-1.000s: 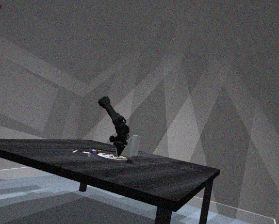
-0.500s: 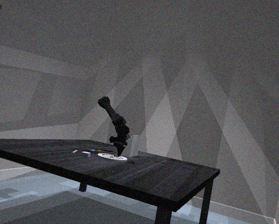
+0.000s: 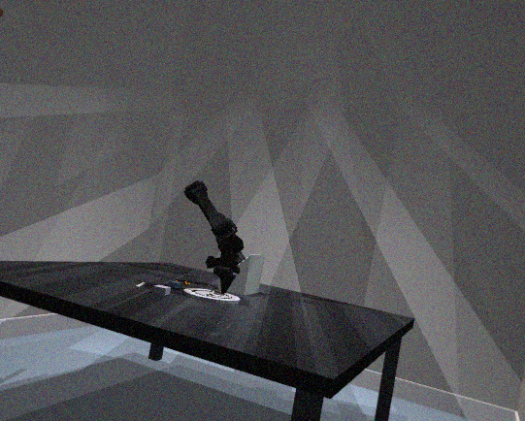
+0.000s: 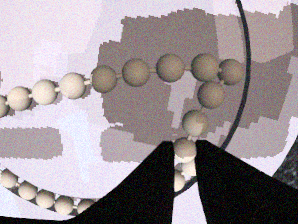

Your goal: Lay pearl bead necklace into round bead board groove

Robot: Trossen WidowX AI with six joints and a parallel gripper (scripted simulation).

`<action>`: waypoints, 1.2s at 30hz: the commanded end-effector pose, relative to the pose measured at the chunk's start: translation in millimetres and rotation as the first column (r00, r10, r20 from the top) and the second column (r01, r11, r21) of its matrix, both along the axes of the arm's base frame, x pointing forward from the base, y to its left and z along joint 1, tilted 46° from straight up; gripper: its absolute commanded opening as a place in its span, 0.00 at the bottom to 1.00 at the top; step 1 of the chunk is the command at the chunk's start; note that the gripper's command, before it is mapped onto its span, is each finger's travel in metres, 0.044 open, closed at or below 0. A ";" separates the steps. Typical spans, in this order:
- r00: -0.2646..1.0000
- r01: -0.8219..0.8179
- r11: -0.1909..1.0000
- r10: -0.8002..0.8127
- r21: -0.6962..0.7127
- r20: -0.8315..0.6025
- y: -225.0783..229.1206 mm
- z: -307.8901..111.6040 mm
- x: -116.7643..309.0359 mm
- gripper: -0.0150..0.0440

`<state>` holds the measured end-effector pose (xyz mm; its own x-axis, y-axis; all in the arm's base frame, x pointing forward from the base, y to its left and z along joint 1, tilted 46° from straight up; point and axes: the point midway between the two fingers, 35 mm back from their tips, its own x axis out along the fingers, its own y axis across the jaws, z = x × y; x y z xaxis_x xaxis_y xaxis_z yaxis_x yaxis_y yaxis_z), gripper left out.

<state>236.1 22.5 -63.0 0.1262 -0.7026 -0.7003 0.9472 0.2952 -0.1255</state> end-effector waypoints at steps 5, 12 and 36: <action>1.000 0.000 1.000 0.000 0.000 0.000 0.1 0.0 0.1 0.25; 1.000 -0.002 1.000 0.002 -0.005 -0.003 2.2 3.4 -1.7 0.25; 1.000 -0.003 1.000 0.003 -0.008 -0.006 -4.0 0.1 -10.7 0.25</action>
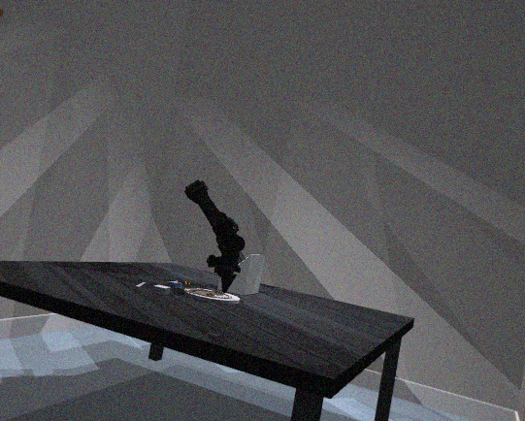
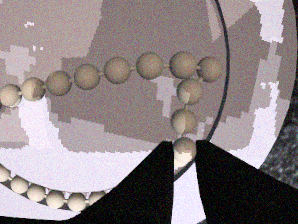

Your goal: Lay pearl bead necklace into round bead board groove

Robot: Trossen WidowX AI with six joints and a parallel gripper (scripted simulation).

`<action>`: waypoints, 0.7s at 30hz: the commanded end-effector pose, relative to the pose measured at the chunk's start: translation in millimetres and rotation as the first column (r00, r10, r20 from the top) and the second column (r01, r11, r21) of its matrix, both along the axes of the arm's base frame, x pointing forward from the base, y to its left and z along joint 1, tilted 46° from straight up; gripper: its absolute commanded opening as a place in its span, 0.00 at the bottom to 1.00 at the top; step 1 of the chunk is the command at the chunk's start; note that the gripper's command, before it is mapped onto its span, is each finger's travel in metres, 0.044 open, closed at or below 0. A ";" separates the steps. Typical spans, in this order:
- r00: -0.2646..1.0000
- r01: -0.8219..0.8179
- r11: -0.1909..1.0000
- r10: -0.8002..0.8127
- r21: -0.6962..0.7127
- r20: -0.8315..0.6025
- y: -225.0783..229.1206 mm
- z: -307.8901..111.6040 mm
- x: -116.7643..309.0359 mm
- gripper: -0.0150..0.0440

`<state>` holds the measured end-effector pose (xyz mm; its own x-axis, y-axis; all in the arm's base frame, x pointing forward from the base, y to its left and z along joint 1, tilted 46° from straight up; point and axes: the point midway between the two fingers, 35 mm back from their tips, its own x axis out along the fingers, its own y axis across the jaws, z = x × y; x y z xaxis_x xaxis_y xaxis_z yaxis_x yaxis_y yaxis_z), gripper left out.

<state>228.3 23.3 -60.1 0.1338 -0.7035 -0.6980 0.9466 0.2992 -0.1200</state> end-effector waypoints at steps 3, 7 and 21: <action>1.000 0.002 1.000 -0.002 -0.006 -0.012 -4.9 -2.9 -2.9 0.25; 1.000 0.003 1.000 -0.003 0.000 -0.004 -2.2 -2.0 -0.5 0.39; 1.000 0.000 1.000 0.000 -0.006 -0.011 -1.6 0.1 -2.6 1.00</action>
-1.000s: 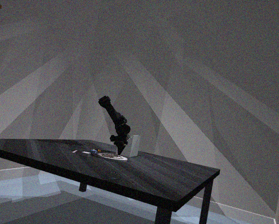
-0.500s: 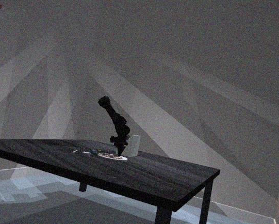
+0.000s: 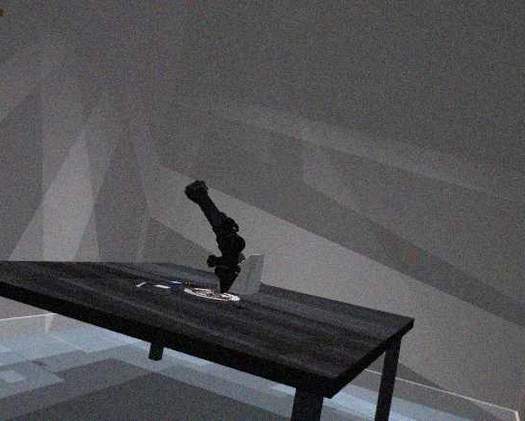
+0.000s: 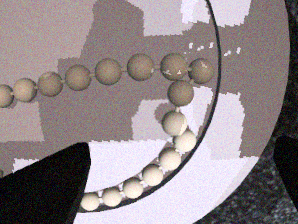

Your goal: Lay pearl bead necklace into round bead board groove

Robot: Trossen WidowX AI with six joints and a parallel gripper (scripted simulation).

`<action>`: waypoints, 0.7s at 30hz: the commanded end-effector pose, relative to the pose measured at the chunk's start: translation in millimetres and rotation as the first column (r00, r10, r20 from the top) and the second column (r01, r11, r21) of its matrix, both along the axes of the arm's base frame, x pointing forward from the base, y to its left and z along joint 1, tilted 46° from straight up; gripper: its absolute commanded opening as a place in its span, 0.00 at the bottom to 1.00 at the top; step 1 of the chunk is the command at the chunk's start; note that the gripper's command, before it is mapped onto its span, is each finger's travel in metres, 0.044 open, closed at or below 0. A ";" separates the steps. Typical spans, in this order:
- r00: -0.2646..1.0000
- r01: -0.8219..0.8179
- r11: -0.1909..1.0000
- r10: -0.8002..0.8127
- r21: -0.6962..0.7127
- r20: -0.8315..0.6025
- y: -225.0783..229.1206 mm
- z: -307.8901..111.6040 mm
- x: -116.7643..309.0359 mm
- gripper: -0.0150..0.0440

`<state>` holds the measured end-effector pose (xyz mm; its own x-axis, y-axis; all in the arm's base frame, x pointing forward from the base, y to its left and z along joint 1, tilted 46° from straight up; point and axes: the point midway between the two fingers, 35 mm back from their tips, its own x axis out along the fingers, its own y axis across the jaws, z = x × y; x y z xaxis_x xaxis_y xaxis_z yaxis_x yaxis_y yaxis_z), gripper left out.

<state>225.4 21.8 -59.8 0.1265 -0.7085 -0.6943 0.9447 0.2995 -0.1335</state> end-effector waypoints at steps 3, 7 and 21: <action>1.000 0.003 1.000 -0.003 0.002 0.000 2.3 2.0 0.0 1.00; 1.000 0.003 1.000 -0.003 0.002 0.000 2.3 2.0 0.0 1.00; 1.000 -0.005 1.000 0.005 0.001 -0.008 4.5 5.7 0.6 0.91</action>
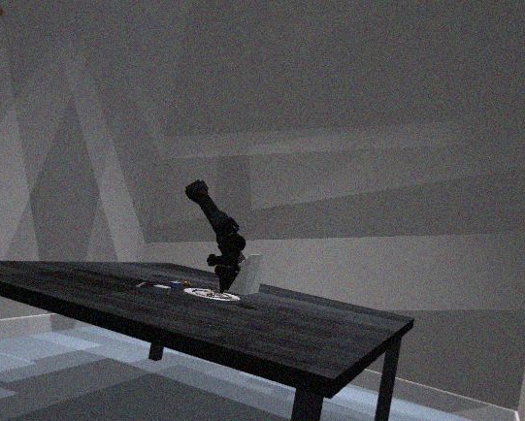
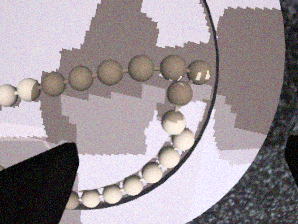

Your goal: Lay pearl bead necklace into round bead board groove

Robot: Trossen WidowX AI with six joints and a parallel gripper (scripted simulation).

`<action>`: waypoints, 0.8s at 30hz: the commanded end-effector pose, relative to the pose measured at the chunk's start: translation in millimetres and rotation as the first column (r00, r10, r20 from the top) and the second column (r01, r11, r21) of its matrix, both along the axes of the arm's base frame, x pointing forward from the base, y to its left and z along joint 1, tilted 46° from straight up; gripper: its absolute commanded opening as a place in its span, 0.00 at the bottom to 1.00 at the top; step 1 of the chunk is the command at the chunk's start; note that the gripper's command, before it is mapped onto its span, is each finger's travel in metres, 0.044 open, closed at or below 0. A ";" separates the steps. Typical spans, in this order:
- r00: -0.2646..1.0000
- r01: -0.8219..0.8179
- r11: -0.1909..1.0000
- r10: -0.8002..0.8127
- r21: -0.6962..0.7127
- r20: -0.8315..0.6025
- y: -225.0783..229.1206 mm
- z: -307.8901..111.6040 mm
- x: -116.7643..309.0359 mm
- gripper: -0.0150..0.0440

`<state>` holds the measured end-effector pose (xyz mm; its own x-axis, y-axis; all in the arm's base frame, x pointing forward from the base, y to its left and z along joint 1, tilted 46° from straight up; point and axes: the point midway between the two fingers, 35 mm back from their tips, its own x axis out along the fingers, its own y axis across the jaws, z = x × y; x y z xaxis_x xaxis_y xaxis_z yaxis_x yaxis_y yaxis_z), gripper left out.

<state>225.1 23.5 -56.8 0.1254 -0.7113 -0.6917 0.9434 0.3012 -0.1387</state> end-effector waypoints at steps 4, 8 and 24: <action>0.997 -0.049 0.999 0.049 -0.001 -0.052 15.1 25.3 2.8 0.73; 0.997 -0.057 0.998 0.057 -0.003 -0.060 16.2 28.5 3.2 0.56; 0.997 -0.059 0.998 0.059 0.003 -0.051 4.3 14.8 7.9 0.46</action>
<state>235.4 34.2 -38.8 0.1394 -0.6942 -0.7062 0.9176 0.3587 -0.1715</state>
